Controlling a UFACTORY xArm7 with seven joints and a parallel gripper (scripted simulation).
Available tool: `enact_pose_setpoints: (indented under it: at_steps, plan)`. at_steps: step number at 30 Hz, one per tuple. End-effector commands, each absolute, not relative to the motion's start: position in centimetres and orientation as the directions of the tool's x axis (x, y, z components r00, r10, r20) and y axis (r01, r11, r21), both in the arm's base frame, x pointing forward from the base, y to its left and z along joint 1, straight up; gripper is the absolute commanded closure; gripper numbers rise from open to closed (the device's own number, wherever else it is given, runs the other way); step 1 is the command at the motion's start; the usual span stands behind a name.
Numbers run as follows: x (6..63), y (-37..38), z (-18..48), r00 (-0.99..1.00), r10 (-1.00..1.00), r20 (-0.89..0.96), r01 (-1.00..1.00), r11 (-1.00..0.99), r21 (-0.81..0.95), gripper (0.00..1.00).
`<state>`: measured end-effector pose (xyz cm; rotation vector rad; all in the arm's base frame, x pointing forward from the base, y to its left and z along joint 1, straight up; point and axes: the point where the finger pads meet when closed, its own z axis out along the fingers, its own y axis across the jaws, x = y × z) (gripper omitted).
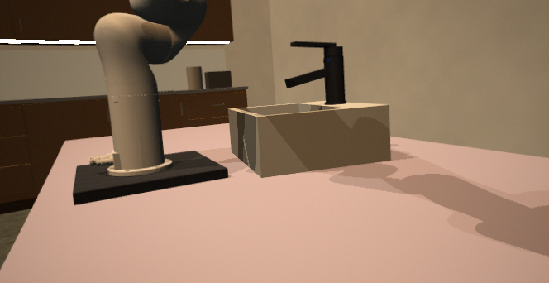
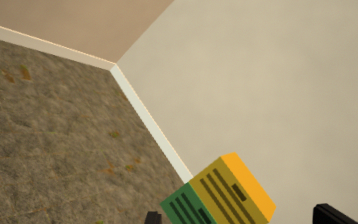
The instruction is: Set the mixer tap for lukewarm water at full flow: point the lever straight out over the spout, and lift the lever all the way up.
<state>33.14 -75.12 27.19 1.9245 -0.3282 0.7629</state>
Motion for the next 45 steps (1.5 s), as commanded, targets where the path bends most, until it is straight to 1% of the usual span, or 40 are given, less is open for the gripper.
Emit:
enact_pose_setpoints:
  at_steps: [1, 22, 26, 31, 34, 36, 38, 39, 41, 42, 45]
  plan:
    - [33.1, -75.2, 27.6, 0.763, 0.103, 0.638, -0.532, -0.461, 0.710, 0.00]
    - [33.7, -74.8, 28.0, 0.759, 0.090, 0.645, -0.542, -0.461, 0.703, 0.00]
    - [36.0, -73.3, 29.7, 0.744, 0.037, 0.667, -0.577, -0.467, 0.670, 0.00]
    - [40.2, -69.2, 31.9, 0.714, -0.067, 0.697, -0.629, -0.499, 0.596, 0.00]
    - [40.2, -69.2, 31.9, 0.714, -0.067, 0.697, -0.629, -0.499, 0.596, 0.00]
    - [42.9, -65.6, 32.8, 0.699, -0.137, 0.702, -0.649, -0.533, 0.542, 0.00]
    - [42.9, -65.6, 32.8, 0.699, -0.137, 0.702, -0.649, -0.533, 0.542, 0.00]
    - [44.3, -63.4, 33.2, 0.693, -0.174, 0.699, -0.655, -0.556, 0.512, 0.00]
    - [44.3, -63.4, 33.2, 0.693, -0.174, 0.699, -0.655, -0.556, 0.512, 0.00]
    - [45.7, -60.8, 33.4, 0.691, -0.212, 0.691, -0.657, -0.582, 0.479, 0.00]
    - [45.7, -60.8, 33.4, 0.691, -0.212, 0.691, -0.657, -0.582, 0.479, 0.00]
